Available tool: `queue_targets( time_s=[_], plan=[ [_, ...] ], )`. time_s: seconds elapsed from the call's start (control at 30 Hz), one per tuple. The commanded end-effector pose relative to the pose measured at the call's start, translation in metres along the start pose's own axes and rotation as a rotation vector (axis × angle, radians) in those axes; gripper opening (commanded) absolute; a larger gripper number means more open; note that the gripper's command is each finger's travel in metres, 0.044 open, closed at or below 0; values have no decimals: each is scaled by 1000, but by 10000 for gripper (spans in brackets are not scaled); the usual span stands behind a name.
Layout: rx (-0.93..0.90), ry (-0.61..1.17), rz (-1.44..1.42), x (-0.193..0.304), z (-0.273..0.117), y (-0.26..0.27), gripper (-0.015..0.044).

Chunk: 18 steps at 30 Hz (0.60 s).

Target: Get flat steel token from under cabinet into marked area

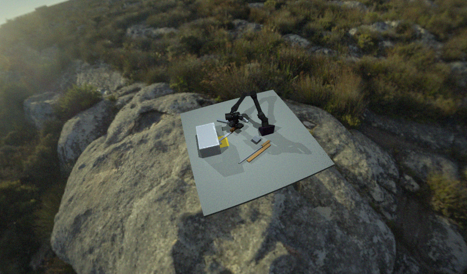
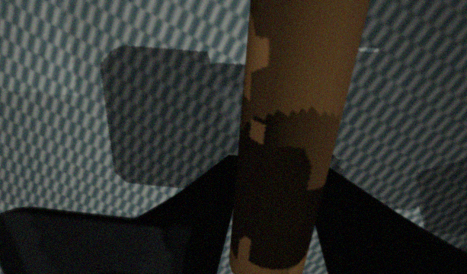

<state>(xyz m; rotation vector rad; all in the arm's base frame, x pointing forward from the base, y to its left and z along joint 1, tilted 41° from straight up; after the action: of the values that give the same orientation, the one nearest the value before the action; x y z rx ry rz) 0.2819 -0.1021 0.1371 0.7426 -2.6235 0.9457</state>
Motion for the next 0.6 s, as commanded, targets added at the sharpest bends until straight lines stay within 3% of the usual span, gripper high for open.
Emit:
queue_targets(
  time_s=[0.0, 0.57],
  plan=[
    [-1, 3, -3, 8, 1, 2, 0],
    [-1, 4, -4, 28, 1, 5, 0]
  ],
)
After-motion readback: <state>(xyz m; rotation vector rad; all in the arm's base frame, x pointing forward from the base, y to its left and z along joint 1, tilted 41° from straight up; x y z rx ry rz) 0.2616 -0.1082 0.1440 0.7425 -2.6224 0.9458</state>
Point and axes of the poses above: the point midway between the two fingers, 35 mm back from their tips, its own z axis out along the fingers, its own y axis across the jaws, x = y × z, the point moved 8 cm from there along -z, back along the fingers, and after that the axes turned 13 degrees about -z, right-handed, at the moved point
